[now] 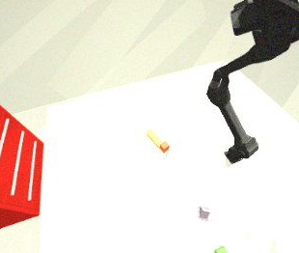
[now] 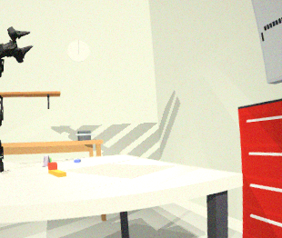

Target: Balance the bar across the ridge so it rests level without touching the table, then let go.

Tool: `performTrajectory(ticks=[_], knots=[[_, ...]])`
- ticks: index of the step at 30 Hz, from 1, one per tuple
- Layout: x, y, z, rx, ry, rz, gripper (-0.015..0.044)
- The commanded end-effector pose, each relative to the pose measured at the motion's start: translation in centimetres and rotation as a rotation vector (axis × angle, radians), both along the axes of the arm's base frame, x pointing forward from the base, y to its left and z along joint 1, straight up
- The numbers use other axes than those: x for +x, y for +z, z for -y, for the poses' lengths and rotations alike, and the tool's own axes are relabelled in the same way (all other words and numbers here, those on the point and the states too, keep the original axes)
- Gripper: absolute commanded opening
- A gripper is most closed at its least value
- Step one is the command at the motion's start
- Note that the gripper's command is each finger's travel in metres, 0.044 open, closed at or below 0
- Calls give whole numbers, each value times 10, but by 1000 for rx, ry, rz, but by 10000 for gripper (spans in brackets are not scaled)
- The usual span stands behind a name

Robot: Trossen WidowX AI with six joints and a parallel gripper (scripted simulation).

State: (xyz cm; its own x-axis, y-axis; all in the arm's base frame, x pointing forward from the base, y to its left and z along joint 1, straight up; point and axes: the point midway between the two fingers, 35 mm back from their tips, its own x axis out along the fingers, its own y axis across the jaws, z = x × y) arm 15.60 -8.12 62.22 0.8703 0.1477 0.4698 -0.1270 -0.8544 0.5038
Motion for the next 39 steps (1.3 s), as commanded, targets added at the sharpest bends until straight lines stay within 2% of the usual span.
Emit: performTrajectory(ticks=[1, 3, 4, 20, 27, 39], knots=[[0, 0, 0, -1, -1, 1, 374], [-2, 2, -2, -13, -11, 10, 321], [-4, 3, -4, -22, -20, 17, 315], [-34, 29, -63, -328, -243, 165, 315], [-34, 24, -80, -390, -321, 159, 315], [-24, 24, -126, -633, -448, 198, 315]])
